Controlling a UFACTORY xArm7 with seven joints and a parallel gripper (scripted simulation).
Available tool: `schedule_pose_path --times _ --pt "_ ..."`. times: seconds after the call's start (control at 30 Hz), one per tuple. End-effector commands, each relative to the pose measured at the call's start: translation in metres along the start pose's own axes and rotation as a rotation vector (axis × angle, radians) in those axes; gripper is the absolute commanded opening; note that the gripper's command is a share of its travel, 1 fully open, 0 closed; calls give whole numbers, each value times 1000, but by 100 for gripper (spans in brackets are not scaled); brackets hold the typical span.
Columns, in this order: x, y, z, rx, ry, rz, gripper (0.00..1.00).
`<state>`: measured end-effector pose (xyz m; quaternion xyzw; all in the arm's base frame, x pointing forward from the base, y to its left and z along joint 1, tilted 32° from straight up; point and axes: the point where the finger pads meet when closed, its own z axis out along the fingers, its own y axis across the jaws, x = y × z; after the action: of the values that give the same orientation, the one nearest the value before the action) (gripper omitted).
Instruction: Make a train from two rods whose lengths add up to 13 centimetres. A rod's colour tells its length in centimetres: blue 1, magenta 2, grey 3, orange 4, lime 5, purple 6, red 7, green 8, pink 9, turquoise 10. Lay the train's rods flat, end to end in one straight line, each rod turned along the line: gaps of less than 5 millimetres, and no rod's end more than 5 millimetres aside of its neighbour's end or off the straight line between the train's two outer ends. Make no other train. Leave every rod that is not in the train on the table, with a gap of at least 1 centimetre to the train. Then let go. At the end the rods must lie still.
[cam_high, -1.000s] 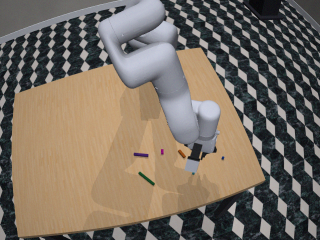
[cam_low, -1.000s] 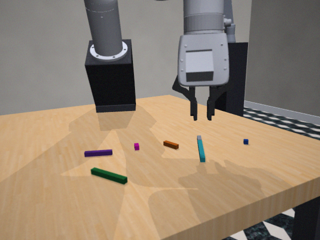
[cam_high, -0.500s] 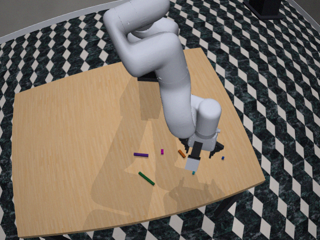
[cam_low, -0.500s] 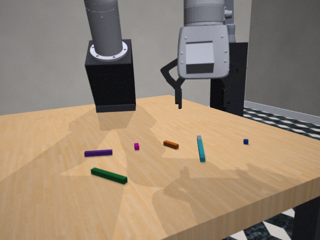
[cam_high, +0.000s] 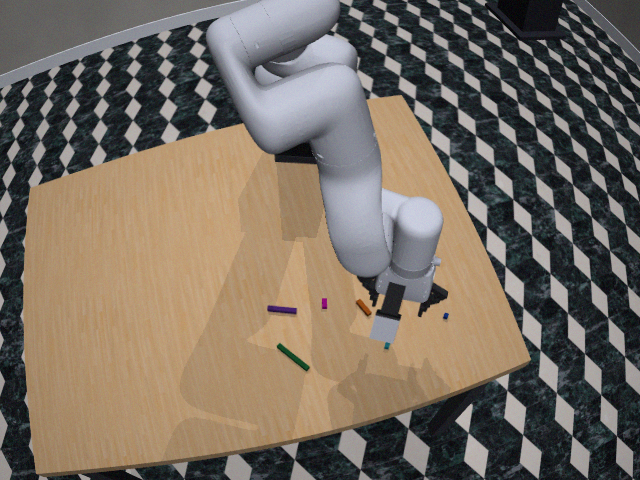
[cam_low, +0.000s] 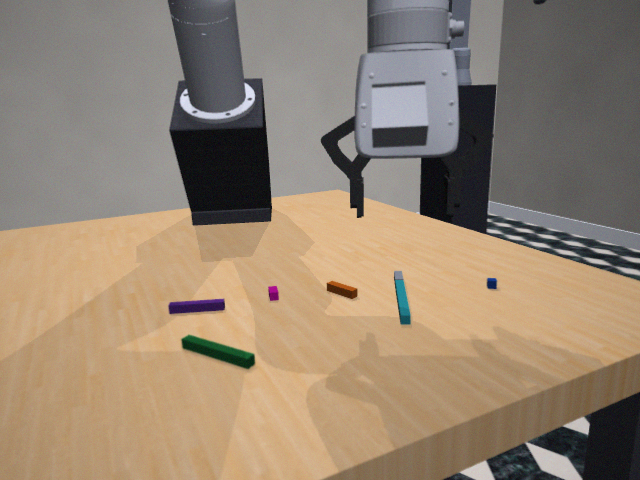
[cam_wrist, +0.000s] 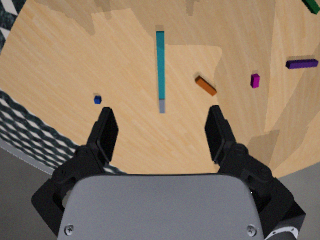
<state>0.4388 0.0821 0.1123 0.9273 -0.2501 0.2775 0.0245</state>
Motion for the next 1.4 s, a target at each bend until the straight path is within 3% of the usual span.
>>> schedule_pose_path --times 0.0,0.17,0.77,1.37 --pt "1 -1 -2 2 2 -1 100" --pt "1 -1 -13 2 2 -1 100" --pt "0 -1 -84 2 2 -1 100" --pt "0 -1 -87 2 2 -1 100"
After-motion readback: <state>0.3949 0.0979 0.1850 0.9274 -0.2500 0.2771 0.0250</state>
